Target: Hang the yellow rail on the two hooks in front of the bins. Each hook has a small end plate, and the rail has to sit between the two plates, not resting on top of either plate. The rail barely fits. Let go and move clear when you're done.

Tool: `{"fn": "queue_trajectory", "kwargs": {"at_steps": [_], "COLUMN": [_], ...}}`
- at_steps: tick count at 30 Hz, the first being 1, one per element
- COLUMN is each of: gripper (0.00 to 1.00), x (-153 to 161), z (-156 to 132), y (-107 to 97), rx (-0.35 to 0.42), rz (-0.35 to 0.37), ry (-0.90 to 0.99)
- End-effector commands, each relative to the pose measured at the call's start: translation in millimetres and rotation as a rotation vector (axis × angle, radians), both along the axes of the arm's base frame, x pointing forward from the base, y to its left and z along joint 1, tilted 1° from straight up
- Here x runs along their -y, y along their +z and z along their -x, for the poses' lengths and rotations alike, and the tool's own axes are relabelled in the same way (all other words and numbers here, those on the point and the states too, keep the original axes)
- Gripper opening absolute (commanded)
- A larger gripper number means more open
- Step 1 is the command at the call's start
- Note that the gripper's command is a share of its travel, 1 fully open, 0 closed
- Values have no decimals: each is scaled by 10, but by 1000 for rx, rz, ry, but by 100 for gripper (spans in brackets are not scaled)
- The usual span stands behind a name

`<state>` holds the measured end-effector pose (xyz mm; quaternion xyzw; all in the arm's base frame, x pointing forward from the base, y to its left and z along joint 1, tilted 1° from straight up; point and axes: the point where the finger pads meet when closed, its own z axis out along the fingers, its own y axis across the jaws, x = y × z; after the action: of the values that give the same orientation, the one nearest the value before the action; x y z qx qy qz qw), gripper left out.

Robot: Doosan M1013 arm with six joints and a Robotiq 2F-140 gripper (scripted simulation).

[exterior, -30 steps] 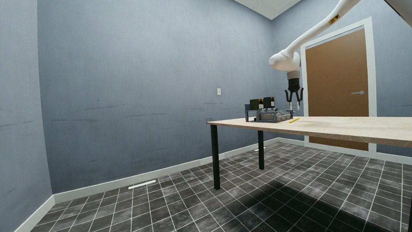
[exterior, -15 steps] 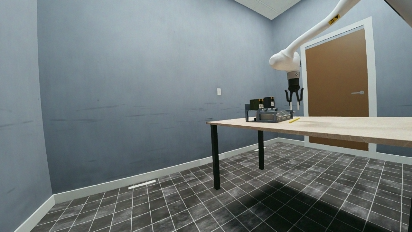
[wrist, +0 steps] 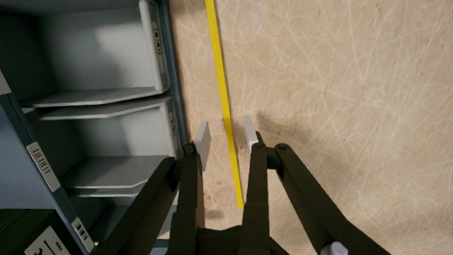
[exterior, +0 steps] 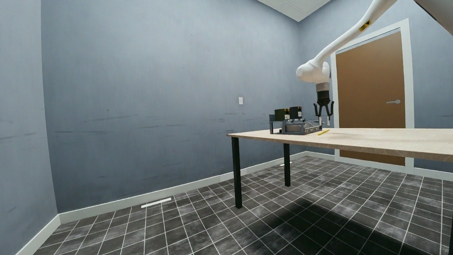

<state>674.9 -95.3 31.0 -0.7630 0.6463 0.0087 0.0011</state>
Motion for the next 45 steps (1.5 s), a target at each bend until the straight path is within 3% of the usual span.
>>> {"fn": "queue_trajectory", "kwargs": {"at_steps": [1,8,12,45], "gripper": [37,37,37,37], "x": [-11,-3,-21,-25], "z": [-7,-5,2,2], "y": [-64,-82,-349,-359], "rx": [2,1,2,2], "rz": [0,0,0,0], "ry": [1,0,1,1]}}
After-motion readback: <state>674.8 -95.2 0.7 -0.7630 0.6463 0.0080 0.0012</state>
